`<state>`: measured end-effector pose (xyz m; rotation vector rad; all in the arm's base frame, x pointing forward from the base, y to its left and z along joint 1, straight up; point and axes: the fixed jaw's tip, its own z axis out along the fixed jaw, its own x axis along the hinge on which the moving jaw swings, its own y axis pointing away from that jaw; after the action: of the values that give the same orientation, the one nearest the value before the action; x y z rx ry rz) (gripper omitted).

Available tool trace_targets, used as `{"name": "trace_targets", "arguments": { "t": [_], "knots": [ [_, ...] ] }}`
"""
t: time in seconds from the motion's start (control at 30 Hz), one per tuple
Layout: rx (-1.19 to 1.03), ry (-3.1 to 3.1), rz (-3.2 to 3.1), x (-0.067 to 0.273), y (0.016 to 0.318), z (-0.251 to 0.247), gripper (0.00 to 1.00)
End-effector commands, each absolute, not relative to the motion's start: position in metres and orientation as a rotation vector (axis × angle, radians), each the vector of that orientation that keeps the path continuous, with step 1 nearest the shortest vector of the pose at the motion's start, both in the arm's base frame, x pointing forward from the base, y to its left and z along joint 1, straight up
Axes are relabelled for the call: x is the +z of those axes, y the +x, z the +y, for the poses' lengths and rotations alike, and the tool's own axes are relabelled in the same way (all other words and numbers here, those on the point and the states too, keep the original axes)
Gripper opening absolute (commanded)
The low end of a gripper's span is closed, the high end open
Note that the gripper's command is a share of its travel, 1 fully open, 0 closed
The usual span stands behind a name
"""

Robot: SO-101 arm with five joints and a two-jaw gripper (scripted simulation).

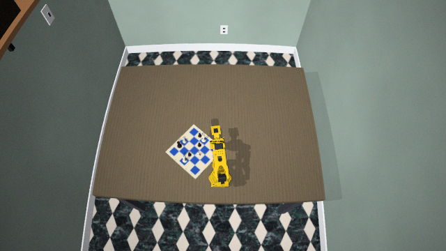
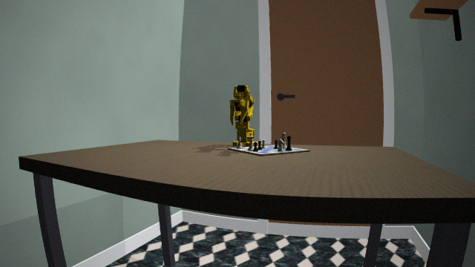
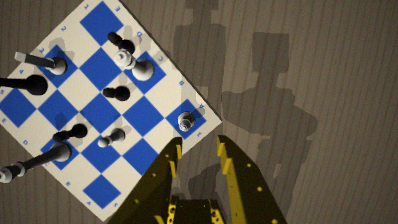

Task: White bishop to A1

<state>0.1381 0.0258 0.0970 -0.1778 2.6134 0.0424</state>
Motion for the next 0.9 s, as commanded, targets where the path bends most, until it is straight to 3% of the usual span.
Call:
{"name": "trace_targets", "arguments": {
  "t": [0.0, 0.4, 0.67, 0.87],
  "knots": [
    [0.004, -0.028, 2.648, 0.102, 0.144, 0.01, 0.15],
    [-0.124, 0.574, 2.7, 0.11, 0.157, -0.065, 0.28],
    [-0.175, 1.021, 2.658, 0.107, 0.143, -0.127, 0.37],
    [-0.183, 1.145, 2.633, 0.105, 0.135, -0.144, 0.39]
  ]
}}
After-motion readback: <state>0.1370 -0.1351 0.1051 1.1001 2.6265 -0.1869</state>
